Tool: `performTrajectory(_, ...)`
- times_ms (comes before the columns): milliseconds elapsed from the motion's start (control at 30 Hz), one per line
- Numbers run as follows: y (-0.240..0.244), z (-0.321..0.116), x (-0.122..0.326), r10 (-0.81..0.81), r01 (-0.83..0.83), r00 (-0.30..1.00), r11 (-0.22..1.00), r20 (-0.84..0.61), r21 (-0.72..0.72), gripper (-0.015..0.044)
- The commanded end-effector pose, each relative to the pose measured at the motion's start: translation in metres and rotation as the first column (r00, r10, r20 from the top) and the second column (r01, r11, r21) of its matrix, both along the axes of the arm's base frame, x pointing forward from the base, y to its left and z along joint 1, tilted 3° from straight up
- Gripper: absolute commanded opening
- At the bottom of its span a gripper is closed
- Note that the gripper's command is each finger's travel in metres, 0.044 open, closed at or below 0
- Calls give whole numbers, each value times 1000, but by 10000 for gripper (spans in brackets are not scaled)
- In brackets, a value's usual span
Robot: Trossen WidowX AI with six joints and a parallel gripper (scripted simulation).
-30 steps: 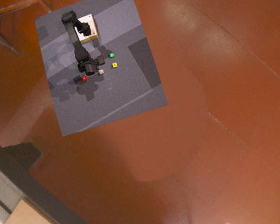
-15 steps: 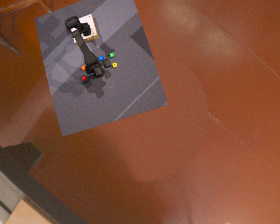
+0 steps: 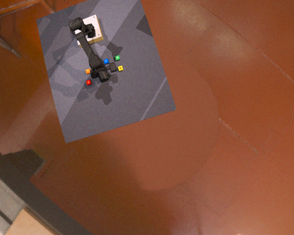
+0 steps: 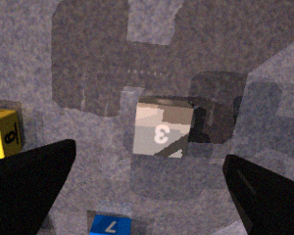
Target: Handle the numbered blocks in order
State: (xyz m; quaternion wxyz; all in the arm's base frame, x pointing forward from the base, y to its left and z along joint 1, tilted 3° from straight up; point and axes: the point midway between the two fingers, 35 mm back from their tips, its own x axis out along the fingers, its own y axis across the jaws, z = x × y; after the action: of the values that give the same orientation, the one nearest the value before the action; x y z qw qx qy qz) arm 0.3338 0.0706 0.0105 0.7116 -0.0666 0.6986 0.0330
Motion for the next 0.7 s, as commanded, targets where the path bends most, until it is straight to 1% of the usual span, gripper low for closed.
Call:
performTrajectory(0, -1, -6, 1, -2, 2, 1000, 1000, 4, -4, 400)
performTrajectory(433, -2, -24, 1, -2, 2, 1000, 1000, 4, -4, 400)
performTrajectory(667, -2, -24, 1, -2, 2, 1000, 1000, 4, -4, 216)
